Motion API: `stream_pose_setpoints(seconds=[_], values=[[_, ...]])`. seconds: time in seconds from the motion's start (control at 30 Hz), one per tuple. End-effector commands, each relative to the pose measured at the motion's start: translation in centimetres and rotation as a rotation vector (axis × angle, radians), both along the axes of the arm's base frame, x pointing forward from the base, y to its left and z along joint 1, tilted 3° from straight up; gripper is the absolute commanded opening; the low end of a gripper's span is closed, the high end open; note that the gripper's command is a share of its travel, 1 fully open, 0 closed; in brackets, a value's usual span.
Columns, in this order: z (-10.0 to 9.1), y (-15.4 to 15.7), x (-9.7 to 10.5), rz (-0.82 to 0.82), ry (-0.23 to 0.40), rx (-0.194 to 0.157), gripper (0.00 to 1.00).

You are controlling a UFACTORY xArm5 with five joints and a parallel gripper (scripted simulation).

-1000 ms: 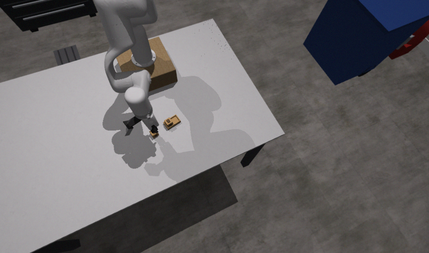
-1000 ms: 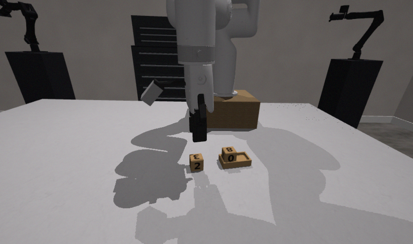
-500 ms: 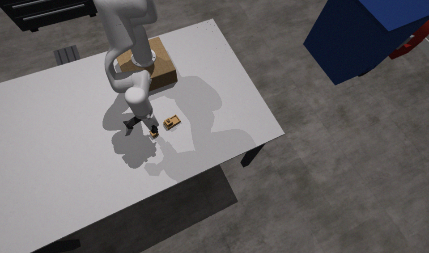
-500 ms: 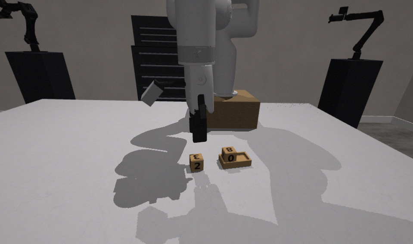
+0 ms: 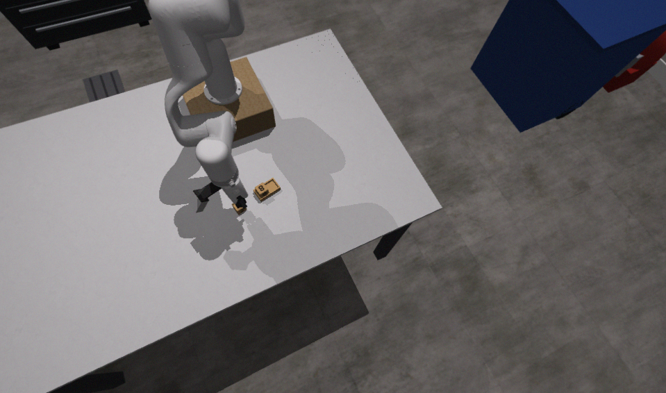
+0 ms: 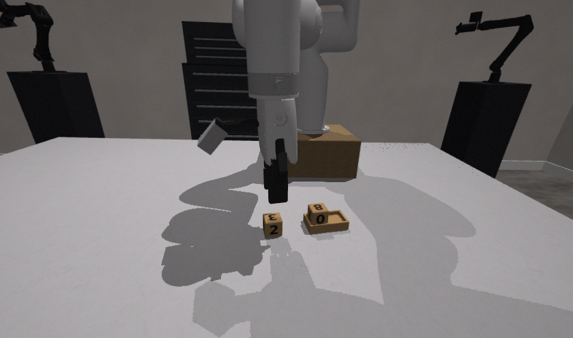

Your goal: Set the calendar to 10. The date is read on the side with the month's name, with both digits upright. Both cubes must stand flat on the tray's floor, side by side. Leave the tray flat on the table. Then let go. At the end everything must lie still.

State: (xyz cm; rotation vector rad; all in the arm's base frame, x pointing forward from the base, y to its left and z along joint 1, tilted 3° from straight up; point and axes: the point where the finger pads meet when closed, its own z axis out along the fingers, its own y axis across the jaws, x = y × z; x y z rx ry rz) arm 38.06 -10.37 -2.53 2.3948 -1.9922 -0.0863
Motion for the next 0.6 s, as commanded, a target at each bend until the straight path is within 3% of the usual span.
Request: stream_pose_setpoints(seconds=[0.0,0.57], values=[[-0.4,-0.1,0.1,0.0,-0.003,-0.001,0.49],[-2.7,-0.2,-0.1,0.0,-0.003,-0.001,0.49]])
